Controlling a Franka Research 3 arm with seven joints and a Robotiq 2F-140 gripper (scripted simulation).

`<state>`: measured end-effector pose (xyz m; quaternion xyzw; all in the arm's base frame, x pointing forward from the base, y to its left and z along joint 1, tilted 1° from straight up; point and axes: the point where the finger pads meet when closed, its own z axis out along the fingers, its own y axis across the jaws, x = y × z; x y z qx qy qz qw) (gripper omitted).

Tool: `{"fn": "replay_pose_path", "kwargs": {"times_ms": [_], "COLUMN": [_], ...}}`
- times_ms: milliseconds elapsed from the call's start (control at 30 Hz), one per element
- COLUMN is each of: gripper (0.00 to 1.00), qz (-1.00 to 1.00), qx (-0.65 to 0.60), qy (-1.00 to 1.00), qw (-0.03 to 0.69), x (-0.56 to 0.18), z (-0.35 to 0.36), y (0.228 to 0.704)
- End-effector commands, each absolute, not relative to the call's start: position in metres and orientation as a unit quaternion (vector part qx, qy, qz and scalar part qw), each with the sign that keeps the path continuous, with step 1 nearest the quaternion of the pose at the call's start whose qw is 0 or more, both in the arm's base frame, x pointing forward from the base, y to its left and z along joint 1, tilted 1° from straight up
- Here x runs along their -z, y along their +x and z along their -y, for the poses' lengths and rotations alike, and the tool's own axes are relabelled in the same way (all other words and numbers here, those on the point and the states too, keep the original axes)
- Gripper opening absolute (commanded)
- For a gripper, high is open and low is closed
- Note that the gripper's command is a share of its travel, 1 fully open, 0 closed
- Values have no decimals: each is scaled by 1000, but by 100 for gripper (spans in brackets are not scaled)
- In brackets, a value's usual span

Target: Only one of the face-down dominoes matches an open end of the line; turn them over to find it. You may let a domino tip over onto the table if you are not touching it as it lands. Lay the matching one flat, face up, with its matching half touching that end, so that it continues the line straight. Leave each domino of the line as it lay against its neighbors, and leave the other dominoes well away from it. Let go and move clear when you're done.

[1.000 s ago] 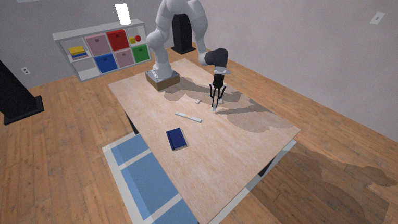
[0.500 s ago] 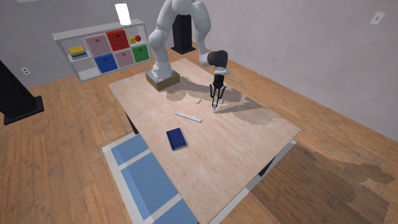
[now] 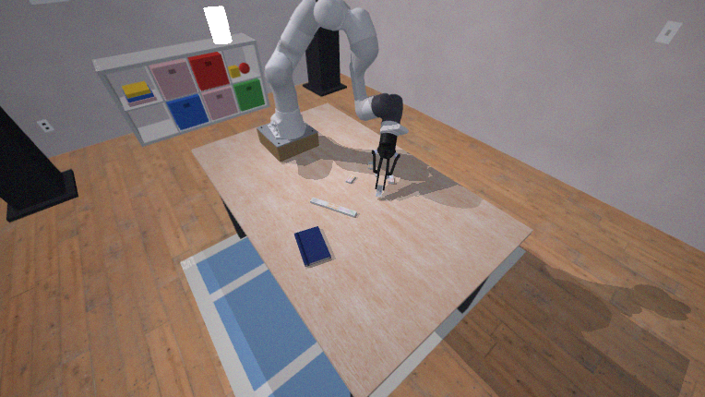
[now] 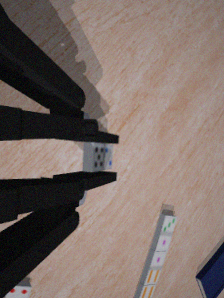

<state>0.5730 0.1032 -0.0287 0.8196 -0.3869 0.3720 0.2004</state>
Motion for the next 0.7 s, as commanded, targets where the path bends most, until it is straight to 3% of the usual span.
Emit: {"fn": "replay_pose_path", "kwargs": {"times_ms": [0,667], "gripper": [22,22], "qz": [409,392], "qx": [-399,-460], "qy": [796,762], "qw": [201,233], "x": [27,34], "z": [-99,-105], "y": [573,569]}}
